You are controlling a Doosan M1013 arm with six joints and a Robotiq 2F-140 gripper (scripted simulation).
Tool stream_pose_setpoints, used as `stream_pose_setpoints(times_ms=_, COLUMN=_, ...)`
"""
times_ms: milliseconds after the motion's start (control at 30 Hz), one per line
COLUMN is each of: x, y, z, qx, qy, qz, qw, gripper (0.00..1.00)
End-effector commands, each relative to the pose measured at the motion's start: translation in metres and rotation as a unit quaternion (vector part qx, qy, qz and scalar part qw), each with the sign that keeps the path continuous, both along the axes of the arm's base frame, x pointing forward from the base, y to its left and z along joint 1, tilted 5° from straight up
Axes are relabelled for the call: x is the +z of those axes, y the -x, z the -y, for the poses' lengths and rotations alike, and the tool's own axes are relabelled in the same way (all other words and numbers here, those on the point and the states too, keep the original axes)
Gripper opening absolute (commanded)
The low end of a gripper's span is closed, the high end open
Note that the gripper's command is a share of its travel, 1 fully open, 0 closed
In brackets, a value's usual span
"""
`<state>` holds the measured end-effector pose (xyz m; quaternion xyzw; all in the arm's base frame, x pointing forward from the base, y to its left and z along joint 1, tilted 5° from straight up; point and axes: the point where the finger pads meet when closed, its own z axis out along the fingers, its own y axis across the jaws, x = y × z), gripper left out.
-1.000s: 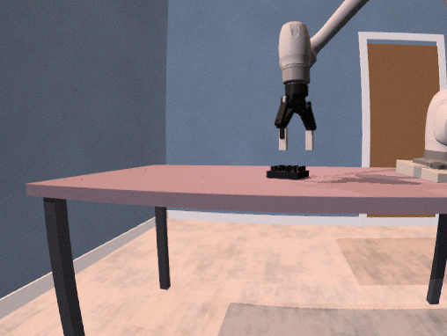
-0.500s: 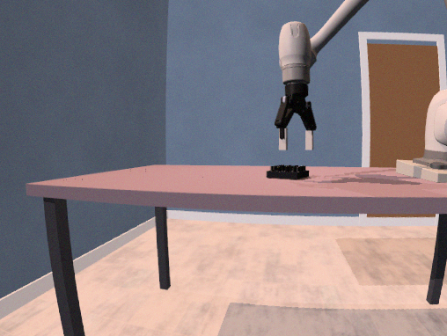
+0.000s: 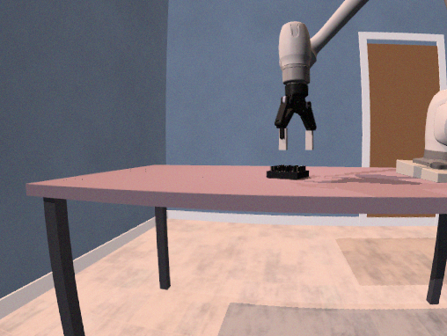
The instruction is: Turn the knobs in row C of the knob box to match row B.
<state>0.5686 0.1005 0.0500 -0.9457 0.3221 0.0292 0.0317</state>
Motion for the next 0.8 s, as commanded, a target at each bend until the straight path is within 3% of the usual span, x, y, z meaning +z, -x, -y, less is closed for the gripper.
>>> stream_pose_setpoints(times_ms=0, x=0.0, y=0.0, z=0.0, qx=0.0, qy=0.0, qz=0.0, qw=1.0, gripper=1.0)
stream_pose_setpoints(times_ms=767, x=0.001, y=0.014, z=-0.006, qx=0.0, qy=0.0, qz=0.0, qw=1.0, gripper=1.0)
